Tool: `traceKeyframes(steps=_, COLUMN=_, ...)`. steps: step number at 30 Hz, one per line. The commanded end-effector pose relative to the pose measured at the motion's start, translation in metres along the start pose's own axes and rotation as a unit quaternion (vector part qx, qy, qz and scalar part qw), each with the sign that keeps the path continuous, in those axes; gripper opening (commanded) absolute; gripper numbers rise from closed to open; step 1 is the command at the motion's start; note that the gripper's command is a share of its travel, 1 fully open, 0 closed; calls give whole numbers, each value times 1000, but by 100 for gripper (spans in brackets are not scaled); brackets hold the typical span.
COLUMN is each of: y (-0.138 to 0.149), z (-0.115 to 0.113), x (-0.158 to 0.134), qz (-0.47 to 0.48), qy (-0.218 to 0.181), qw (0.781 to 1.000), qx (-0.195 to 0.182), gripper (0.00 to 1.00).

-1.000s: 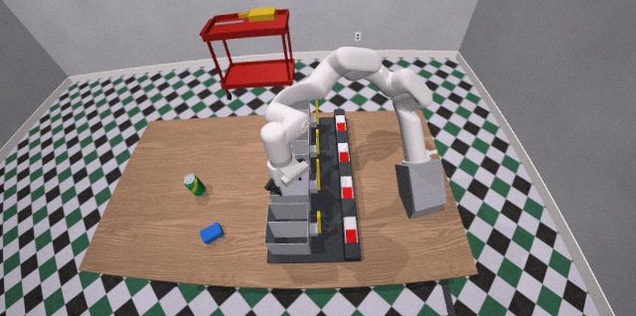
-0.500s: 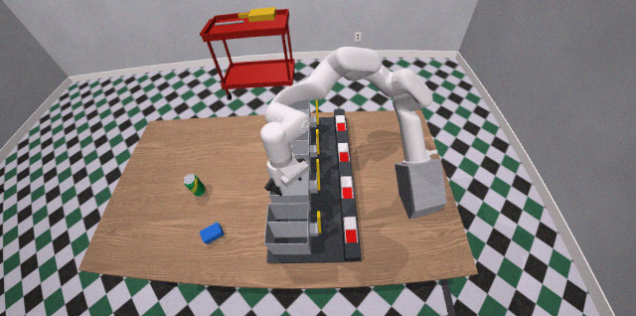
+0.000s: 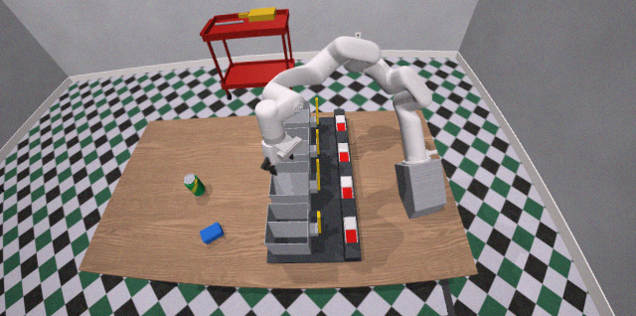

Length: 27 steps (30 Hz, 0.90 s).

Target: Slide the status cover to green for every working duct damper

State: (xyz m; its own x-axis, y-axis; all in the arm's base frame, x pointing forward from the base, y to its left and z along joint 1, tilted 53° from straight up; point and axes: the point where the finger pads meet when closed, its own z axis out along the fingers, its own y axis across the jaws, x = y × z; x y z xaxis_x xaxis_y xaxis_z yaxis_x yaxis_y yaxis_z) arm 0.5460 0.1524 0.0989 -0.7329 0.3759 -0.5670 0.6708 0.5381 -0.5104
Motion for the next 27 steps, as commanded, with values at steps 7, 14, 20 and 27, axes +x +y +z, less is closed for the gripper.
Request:
traceKeyframes(steps=7, y=-56, z=-22, x=-64, qz=-83, qy=-6, qw=997, qx=-3, gripper=100)
traceKeyframes(steps=14, y=-100, z=-33, x=-103, qz=-137, qy=-10, qw=990, qx=0, gripper=100)
traceKeyframes(steps=20, y=-139, z=-41, x=-131, qz=-181, qy=-13, qw=983, qx=4, gripper=100)
traceKeyframes(steps=27, y=-188, z=-48, x=-160, qz=-231, qy=-16, qw=973, qx=10, gripper=100)
